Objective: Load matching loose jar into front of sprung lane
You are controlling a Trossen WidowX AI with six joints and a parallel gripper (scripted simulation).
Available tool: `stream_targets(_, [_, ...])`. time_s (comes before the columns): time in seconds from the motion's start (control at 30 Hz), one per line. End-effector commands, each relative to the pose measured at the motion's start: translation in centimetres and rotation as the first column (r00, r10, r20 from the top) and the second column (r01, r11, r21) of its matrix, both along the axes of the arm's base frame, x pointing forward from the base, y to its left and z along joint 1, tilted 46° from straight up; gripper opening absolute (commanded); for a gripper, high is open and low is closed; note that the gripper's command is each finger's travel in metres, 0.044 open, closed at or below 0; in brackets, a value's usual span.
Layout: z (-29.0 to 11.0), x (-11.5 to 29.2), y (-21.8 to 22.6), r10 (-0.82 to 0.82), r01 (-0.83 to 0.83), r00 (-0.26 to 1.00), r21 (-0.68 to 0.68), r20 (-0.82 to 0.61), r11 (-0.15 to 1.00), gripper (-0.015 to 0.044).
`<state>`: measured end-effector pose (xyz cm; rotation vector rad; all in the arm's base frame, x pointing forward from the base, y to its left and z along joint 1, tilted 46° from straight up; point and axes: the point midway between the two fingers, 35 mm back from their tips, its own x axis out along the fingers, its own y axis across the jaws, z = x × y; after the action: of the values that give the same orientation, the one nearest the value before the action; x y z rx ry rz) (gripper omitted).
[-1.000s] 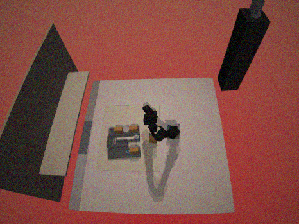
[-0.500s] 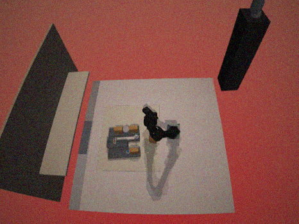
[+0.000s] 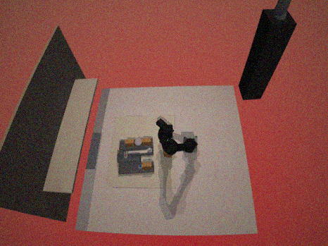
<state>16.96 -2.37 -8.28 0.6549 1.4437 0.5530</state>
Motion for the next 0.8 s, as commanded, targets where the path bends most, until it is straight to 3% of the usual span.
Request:
stream_targets(0.0, [-0.1,-0.2,0.3,-0.004,0.004,1.000,0.009,-0.010,1.000,0.0335])
stream_targets(0.2, [-0.1,-0.2,0.3,-0.004,0.004,1.000,0.009,-0.010,1.000,0.0178])
stream_targets(0.4, [-0.1,-0.2,0.3,-0.004,0.004,1.000,0.009,-0.010,1.000,0.0138])
stream_targets(0.57, [0.9,0.1,-0.9,-0.005,0.005,1.000,0.006,-0.010,1.000,0.0006])
stream_targets(0.77, [3.6,0.4,-3.7,-0.006,0.006,1.000,0.002,-0.011,1.000,0.0000])
